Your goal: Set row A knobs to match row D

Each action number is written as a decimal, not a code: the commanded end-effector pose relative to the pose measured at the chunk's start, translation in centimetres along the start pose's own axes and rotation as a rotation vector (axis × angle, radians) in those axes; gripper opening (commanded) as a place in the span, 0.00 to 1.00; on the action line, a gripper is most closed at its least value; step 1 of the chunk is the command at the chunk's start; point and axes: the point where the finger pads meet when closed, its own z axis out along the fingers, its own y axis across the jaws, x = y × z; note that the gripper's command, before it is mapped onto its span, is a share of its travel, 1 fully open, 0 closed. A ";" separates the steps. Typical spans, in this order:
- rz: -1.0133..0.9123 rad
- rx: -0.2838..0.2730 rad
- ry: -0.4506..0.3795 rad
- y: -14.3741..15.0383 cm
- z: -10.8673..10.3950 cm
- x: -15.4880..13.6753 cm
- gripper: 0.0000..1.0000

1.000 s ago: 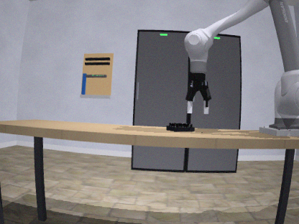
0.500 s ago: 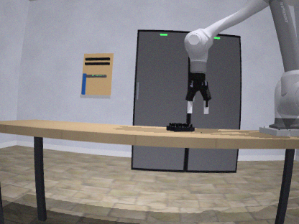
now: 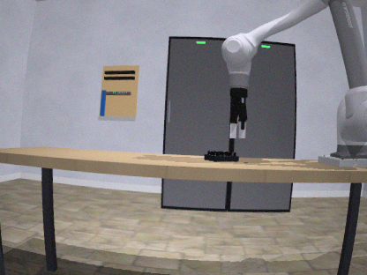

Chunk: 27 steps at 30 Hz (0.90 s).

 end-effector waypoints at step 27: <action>0.999 -0.012 -0.005 -2.8 -1.1 7.7 1.00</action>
